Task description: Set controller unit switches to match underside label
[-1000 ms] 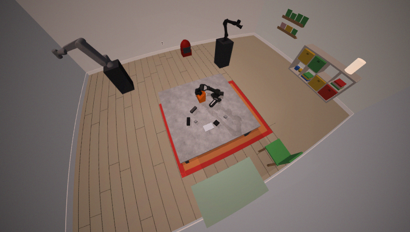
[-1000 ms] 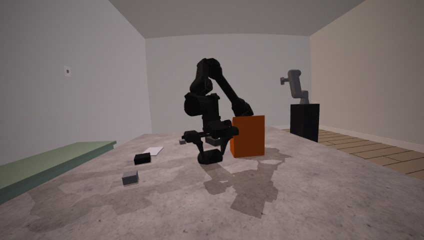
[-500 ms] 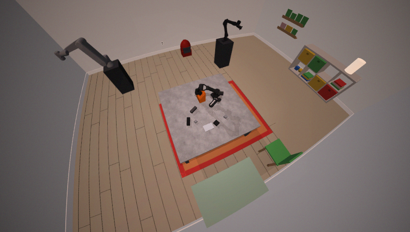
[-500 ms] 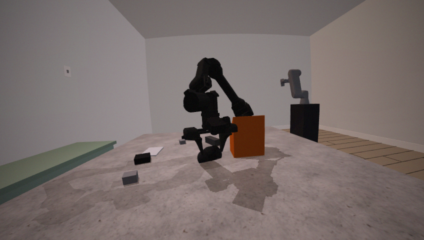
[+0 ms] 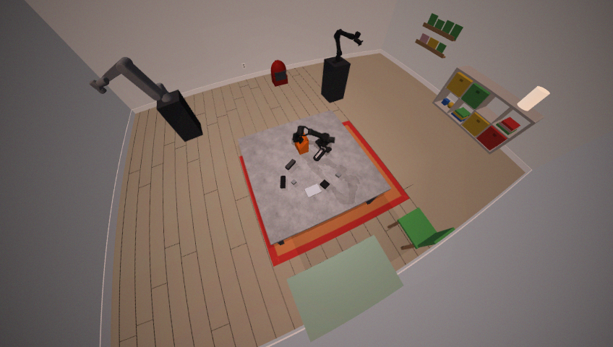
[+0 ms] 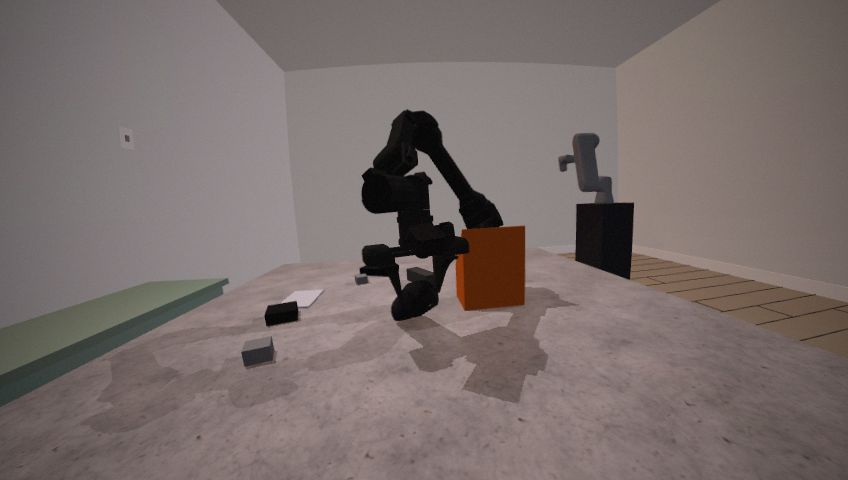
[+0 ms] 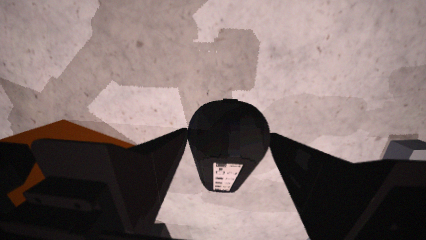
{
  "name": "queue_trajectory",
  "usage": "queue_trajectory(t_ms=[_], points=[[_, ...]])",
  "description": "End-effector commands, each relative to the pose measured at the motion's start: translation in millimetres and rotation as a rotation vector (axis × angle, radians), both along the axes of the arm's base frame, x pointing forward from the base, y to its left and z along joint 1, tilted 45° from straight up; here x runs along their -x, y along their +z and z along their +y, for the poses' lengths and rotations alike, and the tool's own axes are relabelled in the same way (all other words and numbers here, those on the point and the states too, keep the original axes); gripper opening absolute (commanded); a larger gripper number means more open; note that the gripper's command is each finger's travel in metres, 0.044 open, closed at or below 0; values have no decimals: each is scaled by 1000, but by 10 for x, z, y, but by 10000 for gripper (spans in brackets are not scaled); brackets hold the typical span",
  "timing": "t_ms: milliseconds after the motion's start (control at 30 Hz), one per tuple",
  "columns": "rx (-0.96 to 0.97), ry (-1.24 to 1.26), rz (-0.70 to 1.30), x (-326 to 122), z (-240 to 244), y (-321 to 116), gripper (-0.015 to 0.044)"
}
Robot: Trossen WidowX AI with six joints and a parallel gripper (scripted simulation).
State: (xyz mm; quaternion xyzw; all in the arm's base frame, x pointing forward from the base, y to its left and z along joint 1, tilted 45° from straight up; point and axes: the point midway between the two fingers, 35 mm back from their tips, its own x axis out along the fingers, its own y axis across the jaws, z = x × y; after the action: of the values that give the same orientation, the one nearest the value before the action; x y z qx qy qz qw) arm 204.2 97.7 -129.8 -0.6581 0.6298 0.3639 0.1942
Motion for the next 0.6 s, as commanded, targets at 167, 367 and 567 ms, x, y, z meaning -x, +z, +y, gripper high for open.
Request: queue_trajectory(t_ms=[167, 367, 567], points=[[8, 6, -1, -27, -19, 101, 336], [9, 6, -1, -38, -24, 149, 336], [9, 6, -1, -49, -32, 196, 336]])
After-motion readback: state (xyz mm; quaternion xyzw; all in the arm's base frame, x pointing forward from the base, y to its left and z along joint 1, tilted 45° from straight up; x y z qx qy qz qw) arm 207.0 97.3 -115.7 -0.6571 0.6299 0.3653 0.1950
